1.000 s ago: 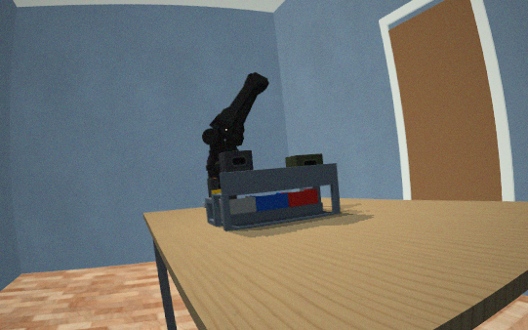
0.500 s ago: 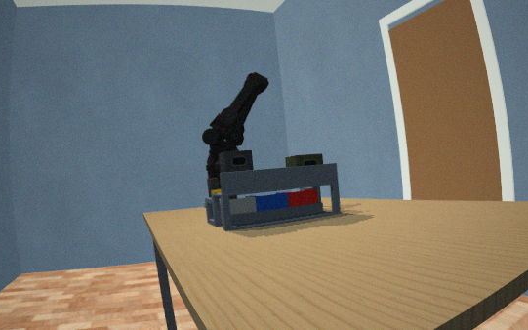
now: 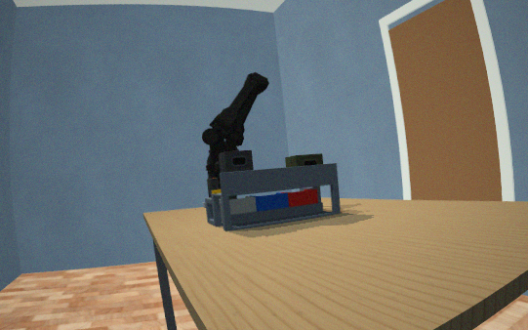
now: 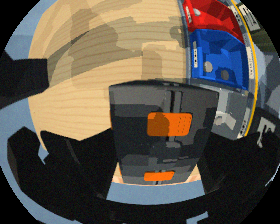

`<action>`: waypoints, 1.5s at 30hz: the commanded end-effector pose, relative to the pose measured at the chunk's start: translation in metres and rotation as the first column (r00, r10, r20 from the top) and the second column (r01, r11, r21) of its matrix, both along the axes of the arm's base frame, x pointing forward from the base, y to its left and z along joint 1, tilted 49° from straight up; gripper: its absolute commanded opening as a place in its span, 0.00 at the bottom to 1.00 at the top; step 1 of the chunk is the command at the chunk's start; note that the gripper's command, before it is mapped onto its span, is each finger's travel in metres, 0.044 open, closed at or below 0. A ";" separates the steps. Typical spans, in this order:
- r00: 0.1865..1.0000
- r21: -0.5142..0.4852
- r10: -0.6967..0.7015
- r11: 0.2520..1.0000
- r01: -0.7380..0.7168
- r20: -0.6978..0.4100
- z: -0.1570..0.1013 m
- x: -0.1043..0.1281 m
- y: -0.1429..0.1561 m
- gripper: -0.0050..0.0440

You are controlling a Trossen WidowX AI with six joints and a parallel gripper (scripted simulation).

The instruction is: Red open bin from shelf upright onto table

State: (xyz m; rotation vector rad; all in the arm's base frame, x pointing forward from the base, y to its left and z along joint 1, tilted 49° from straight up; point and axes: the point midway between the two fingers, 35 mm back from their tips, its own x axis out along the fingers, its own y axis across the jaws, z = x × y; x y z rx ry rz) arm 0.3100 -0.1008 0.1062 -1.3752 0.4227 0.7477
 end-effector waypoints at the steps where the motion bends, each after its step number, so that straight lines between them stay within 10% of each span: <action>1: 0.999 -0.020 -0.013 1.000 0.014 0.033 0.013 0.001 -0.005 0.10; 45: 0.999 -0.023 -0.020 0.999 0.021 0.040 0.017 0.001 -0.007 0.10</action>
